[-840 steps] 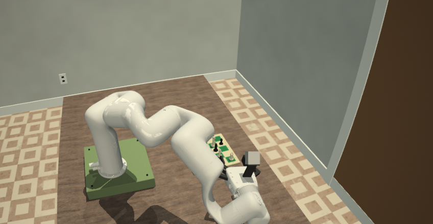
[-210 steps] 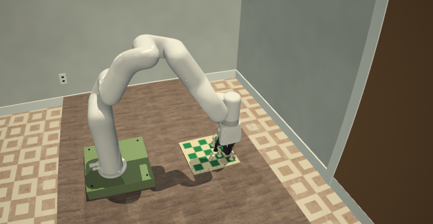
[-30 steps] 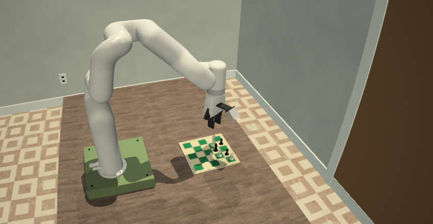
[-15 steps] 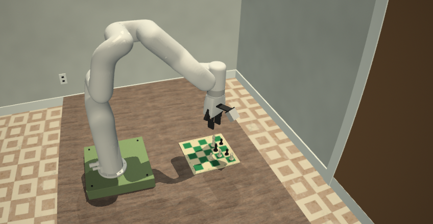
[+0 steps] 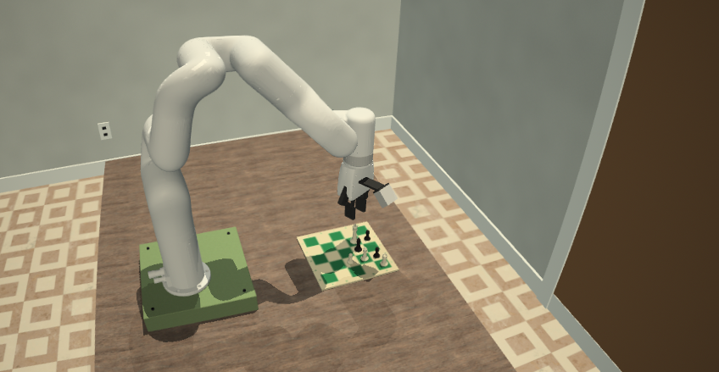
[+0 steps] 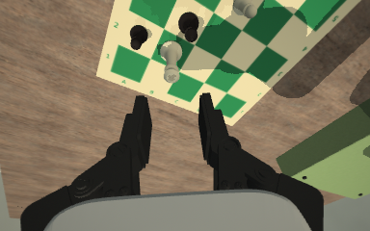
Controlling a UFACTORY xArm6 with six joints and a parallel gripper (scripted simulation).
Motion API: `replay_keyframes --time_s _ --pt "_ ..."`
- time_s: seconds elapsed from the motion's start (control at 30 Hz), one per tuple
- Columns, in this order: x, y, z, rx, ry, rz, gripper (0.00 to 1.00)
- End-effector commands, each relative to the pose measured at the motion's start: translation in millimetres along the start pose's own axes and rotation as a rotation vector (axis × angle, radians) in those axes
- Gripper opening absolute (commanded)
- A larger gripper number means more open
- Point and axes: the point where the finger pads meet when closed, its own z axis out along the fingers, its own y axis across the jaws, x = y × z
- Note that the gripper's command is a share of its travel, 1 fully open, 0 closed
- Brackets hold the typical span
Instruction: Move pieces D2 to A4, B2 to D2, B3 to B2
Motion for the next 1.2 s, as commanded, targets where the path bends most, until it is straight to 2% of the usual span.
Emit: replay_keyframes --time_s 0.0,0.63,1.17 --pt "0.6 -1.5 3.5 0.004 0.002 0.0 0.42" --pt "0.2 -1.8 25.9 0.004 0.002 0.0 0.42" --pt "0.1 -1.8 29.7 0.004 0.002 0.0 0.42"
